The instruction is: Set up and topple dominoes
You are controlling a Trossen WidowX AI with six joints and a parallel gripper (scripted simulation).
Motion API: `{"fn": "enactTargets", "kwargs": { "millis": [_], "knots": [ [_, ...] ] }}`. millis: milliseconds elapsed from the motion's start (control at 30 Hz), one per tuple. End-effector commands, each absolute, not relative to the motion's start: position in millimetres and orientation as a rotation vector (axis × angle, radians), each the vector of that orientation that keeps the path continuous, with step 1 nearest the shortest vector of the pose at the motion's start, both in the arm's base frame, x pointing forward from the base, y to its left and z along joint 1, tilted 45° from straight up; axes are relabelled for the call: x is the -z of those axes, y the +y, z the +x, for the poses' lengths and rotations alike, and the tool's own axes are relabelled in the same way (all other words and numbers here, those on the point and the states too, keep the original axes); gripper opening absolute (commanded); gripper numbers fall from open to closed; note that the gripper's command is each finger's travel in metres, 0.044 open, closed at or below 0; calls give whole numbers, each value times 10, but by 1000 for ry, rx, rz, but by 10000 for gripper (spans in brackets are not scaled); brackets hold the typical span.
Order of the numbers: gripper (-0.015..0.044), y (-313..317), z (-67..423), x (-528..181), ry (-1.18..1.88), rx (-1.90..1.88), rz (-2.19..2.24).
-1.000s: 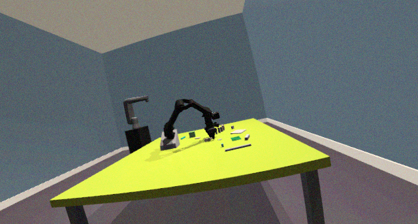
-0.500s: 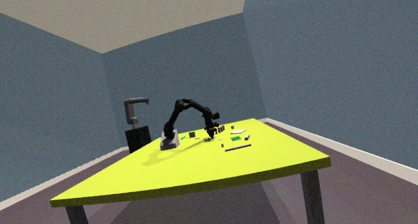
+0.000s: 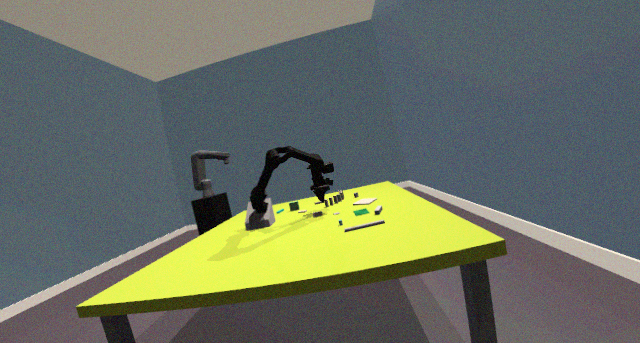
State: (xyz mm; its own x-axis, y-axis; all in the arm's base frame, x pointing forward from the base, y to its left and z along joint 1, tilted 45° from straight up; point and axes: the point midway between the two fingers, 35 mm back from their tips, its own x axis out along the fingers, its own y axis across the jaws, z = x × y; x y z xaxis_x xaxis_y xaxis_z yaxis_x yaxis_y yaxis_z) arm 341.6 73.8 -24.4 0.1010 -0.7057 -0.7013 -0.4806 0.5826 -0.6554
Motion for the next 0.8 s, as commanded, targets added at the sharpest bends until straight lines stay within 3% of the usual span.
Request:
{"fn": "enactTargets", "kwargs": {
  "millis": [0,133,400,767],
  "knots": [
    [107,1167,3361,-189,1520,217,-1024],
    [107,1450,3310,-460,1519,220,-1018],
    [107,1447,3306,-492,1519,222,-1015],
    [107,415,2851,-1559,1494,294,-931]
  ]
}}
